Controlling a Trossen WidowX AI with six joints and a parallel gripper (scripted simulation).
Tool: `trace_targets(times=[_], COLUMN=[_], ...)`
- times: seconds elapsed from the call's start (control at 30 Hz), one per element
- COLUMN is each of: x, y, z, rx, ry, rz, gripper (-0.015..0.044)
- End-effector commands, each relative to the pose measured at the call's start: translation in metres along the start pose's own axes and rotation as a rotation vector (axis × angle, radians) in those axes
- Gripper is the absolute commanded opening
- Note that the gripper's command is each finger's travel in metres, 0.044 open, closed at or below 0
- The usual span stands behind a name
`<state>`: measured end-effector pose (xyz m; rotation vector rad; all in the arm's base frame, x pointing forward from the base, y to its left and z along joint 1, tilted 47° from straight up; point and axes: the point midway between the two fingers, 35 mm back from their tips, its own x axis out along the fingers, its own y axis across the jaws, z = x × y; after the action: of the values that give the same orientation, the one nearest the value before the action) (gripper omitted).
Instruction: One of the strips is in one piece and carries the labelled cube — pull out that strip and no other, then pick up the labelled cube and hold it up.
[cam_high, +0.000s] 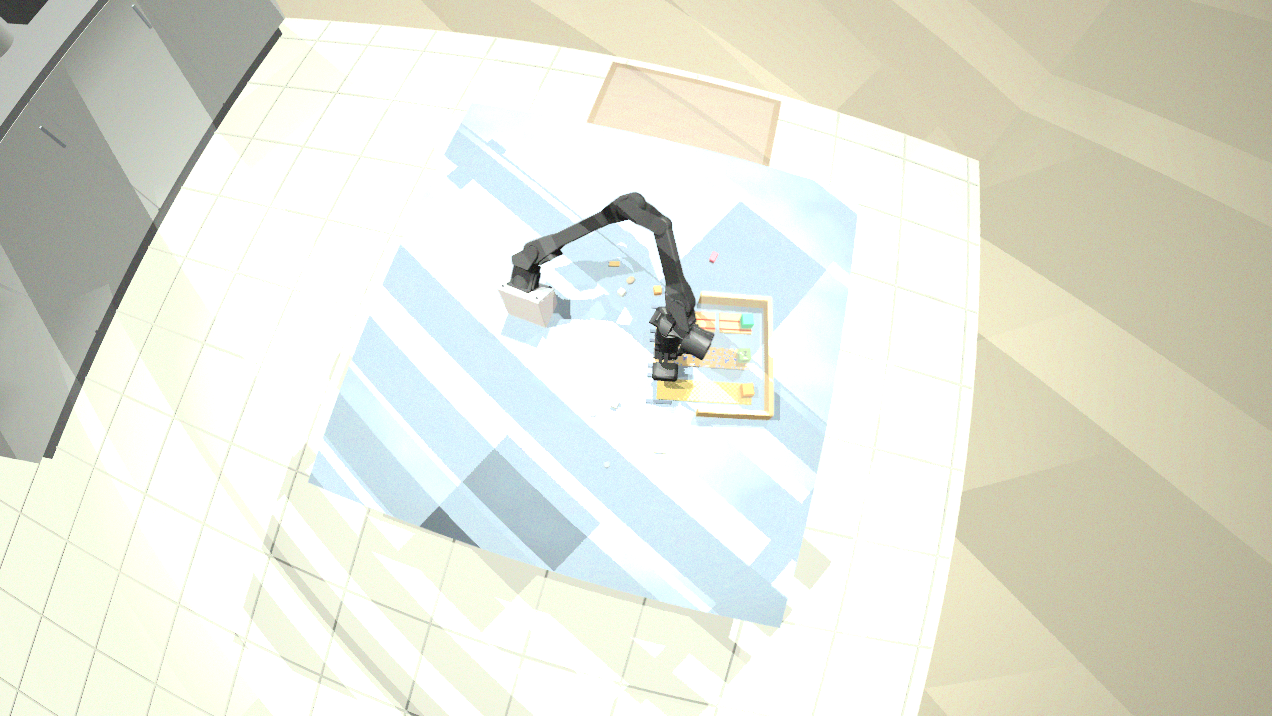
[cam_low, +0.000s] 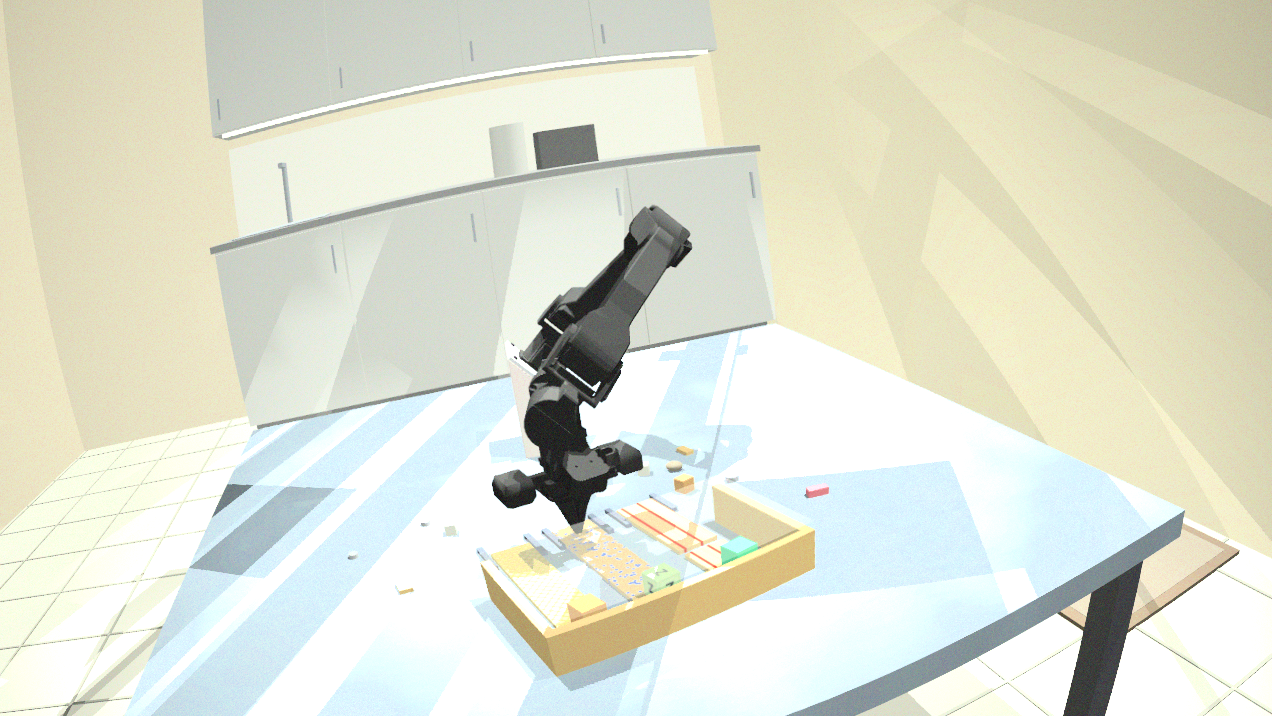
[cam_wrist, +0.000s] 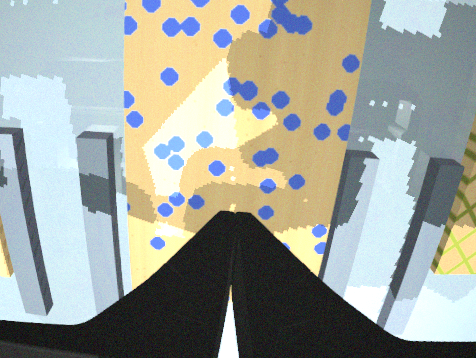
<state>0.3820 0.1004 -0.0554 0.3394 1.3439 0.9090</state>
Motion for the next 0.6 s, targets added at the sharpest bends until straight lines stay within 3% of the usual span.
trace_targets(times=[0.0,0.57], x=[0.0036,0.0047], y=[0.0014,0.0004], z=[0.0004,-0.0060], rx=[-0.002,-0.002], ry=[0.003,0.003], rz=[0.004,0.004], gripper=[0.0000,0.0000])
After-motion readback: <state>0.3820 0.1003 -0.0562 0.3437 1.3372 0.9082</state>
